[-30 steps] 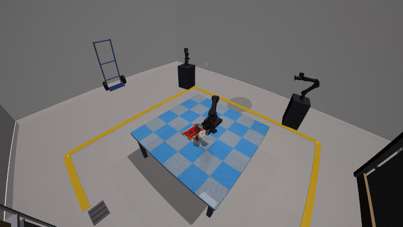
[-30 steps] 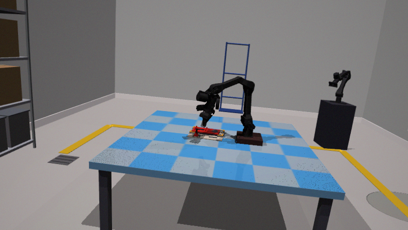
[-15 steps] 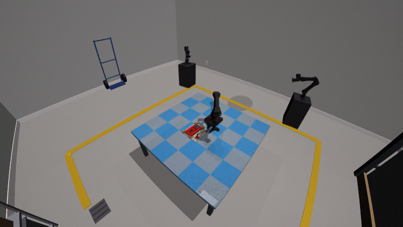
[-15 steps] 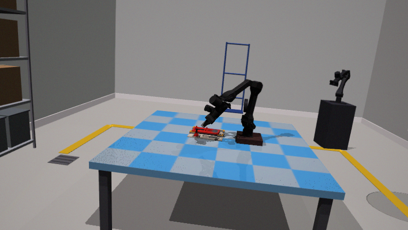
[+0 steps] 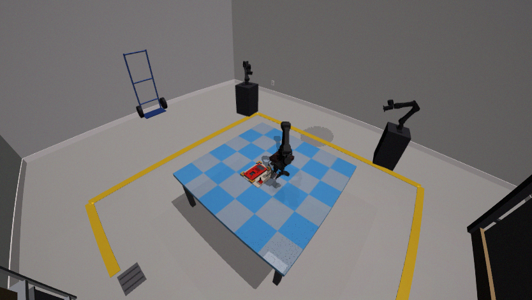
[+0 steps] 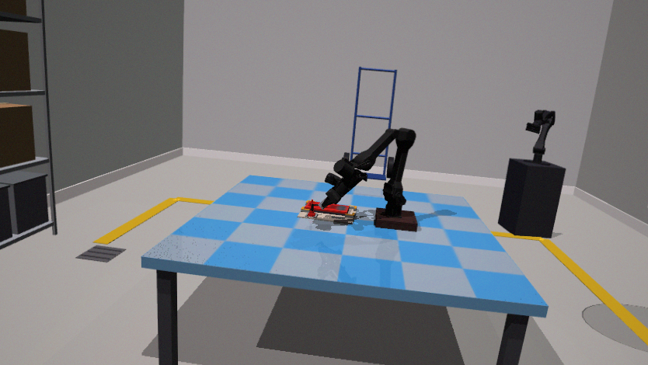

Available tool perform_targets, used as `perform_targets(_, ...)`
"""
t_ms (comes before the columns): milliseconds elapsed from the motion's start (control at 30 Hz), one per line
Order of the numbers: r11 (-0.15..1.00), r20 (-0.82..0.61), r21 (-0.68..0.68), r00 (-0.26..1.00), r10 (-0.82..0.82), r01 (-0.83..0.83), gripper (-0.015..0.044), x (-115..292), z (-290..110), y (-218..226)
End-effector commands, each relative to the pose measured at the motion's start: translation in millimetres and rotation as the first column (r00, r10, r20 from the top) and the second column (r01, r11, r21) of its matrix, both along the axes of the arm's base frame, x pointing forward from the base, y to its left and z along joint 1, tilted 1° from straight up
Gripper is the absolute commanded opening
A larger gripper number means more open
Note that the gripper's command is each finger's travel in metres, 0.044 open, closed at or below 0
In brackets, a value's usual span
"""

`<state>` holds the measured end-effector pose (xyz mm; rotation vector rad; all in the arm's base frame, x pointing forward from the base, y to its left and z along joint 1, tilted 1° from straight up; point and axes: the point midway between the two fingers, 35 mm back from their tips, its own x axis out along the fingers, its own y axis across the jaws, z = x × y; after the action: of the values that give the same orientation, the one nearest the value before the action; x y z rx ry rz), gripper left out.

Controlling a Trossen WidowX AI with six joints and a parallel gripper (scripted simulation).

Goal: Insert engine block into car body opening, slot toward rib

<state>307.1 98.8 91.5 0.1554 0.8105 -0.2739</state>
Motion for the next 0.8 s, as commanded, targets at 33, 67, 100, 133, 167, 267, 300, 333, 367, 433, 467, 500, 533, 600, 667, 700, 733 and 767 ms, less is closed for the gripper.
perform_targets(33, 1.000, 0.001, -0.003, 1.000, -0.007, 0.007, 0.0000, 0, -11, -1)
perform_targets(67, 1.000, 0.001, -0.003, 1.000, -0.007, 0.007, 0.0000, 0, -12, -1)
perform_targets(100, 1.000, 0.001, -0.003, 1.000, -0.007, 0.007, 0.0000, 0, -14, -1)
perform_targets(133, 1.000, 0.001, -0.003, 1.000, -0.007, 0.007, 0.0000, 0, -16, -1)
perform_targets(167, 1.000, 0.001, -0.003, 1.000, -0.007, 0.007, 0.0000, 0, -19, -1)
perform_targets(267, 1.000, 0.001, -0.003, 1.000, -0.007, 0.007, 0.0000, 0, -24, -1)
perform_targets(300, 1.000, 0.001, -0.003, 1.000, -0.007, 0.007, 0.0000, 0, -26, -1)
perform_targets(333, 1.000, 0.001, -0.003, 1.000, -0.007, 0.007, 0.0000, 0, -29, -1)
perform_targets(367, 1.000, 0.001, -0.003, 1.000, -0.007, 0.007, 0.0000, 0, -31, -1)
perform_targets(433, 1.000, 0.001, -0.003, 1.000, -0.007, 0.007, 0.0000, 0, -34, -1)
perform_targets(467, 1.000, 0.001, -0.003, 1.000, -0.007, 0.007, 0.0000, 0, -36, -1)
perform_targets(500, 1.000, 0.001, -0.003, 1.000, -0.007, 0.007, 0.0000, 0, -39, 0)
perform_targets(533, 1.000, 0.001, -0.004, 1.000, -0.007, 0.007, 0.0000, 0, -41, 0)
perform_targets(600, 1.000, 0.001, -0.004, 1.000, -0.007, 0.007, 0.0000, 0, -44, 0)
perform_targets(667, 1.000, 0.001, -0.004, 1.000, -0.007, 0.007, 0.0000, 0, -49, 0)
perform_targets(700, 1.000, 0.001, -0.004, 1.000, -0.007, 0.007, 0.0000, 0, -52, 0)
perform_targets(733, 1.000, 0.001, -0.004, 1.000, -0.007, 0.007, 0.0000, 0, -53, 0)
perform_targets(767, 1.000, 0.001, -0.004, 1.000, -0.007, 0.007, 0.0000, 1, -55, 0)
